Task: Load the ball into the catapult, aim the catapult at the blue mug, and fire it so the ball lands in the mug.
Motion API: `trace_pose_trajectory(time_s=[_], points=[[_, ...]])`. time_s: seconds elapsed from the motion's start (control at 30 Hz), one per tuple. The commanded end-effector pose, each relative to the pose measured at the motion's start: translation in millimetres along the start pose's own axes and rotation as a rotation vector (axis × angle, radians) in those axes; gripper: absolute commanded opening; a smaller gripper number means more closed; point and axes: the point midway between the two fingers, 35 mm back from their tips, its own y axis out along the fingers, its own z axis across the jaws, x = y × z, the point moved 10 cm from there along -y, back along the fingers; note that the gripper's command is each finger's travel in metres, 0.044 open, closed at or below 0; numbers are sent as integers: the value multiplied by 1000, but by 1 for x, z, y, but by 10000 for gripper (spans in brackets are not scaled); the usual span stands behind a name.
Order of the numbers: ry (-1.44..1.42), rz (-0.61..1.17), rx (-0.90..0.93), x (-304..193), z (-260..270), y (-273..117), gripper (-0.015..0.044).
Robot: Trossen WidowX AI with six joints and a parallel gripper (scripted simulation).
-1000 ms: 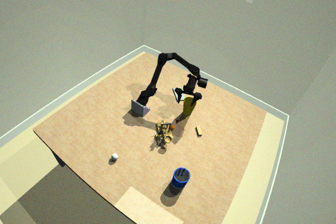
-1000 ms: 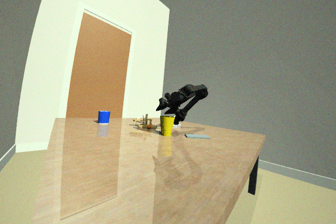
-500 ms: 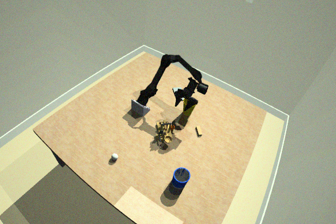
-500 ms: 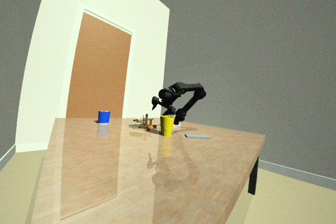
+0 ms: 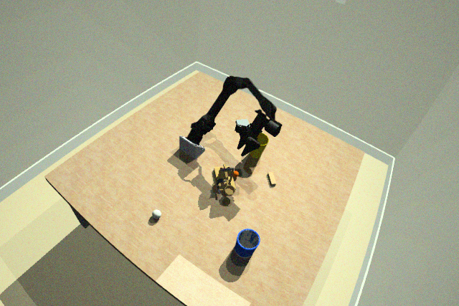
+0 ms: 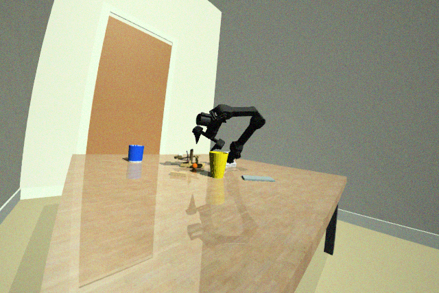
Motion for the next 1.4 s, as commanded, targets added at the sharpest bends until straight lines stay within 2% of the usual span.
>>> trace_pose_trajectory(time_s=[0.0, 1.37], points=[[119, 5, -67, 6, 11, 8, 440], [1311, 64, -725, 112, 97, 76, 440]])
